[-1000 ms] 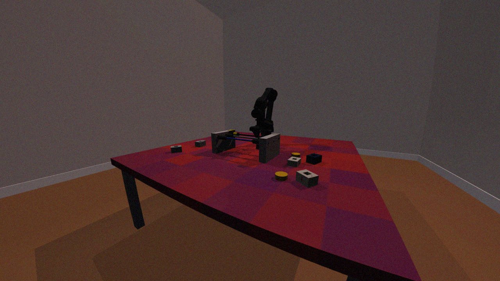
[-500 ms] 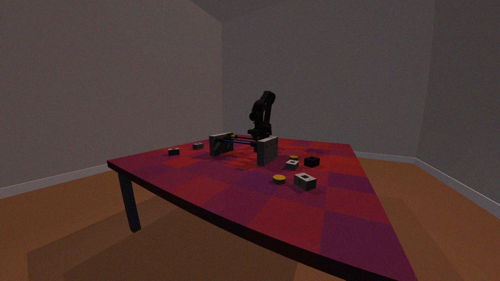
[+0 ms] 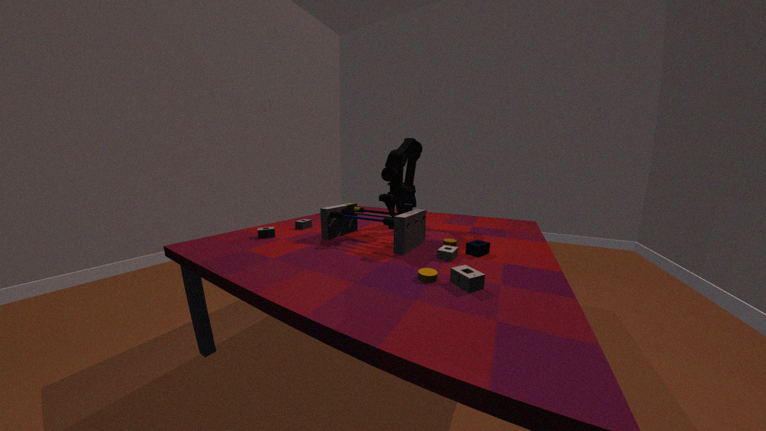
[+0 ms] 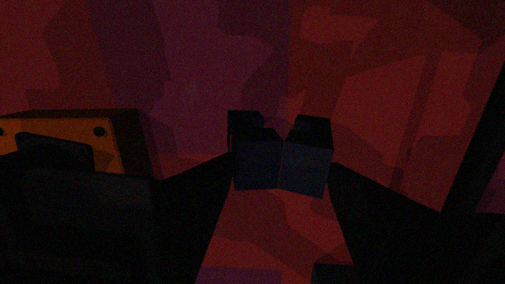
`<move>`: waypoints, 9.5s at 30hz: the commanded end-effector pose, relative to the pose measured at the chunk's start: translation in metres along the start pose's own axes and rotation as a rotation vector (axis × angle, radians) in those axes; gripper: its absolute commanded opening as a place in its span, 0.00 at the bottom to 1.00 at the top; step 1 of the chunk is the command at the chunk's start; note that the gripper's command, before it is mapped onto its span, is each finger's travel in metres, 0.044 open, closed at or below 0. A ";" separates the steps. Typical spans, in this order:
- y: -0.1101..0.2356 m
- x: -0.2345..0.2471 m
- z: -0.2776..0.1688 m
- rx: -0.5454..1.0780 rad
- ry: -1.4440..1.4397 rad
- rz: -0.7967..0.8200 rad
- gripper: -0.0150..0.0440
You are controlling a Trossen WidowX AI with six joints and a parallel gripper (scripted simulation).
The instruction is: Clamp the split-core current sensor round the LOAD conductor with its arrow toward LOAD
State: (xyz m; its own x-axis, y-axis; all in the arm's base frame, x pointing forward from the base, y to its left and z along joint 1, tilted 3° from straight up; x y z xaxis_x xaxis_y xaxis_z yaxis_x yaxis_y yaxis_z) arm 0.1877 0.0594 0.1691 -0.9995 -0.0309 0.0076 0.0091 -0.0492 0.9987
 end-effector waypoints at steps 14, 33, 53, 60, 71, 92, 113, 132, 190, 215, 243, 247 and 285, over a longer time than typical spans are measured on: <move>0.076 -0.007 0.001 -0.005 0.001 -0.005 0.25; 0.104 -0.037 0.004 -0.006 0.034 -0.005 0.25; 0.090 -0.076 0.007 -0.006 0.075 -0.009 0.25; 0.079 -0.077 0.007 -0.006 0.075 -0.009 0.25; 0.060 -0.077 0.007 -0.006 0.075 -0.009 0.25; 0.053 -0.077 0.007 -0.002 0.079 -0.014 0.25; 0.053 -0.077 0.007 -0.002 0.079 -0.014 0.25; 0.053 -0.077 0.007 -0.002 0.079 -0.014 0.52; -0.012 -0.079 0.008 -0.001 0.079 -0.004 0.98; -0.012 -0.079 0.008 -0.001 0.079 -0.004 0.56; -0.012 -0.079 0.008 -0.001 0.079 -0.004 0.25; -0.012 -0.079 0.008 -0.001 0.079 -0.004 0.25; 0.005 -0.079 0.007 -0.006 0.075 -0.009 0.25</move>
State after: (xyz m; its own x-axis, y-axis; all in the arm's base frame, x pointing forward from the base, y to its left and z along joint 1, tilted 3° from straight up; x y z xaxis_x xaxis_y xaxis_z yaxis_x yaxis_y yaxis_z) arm 0.2654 0.0685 0.1670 -0.9945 -0.1048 0.0055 0.0107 -0.0493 0.9987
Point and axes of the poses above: the point midway between the two fingers, 35 mm back from their tips, its own y axis back along the fingers, its own x axis across the jaws, z = x × y, the point moved 9 cm from there along y, back along the fingers, and after that the axes turned 3 degrees about -y, right-handed, at the moved point
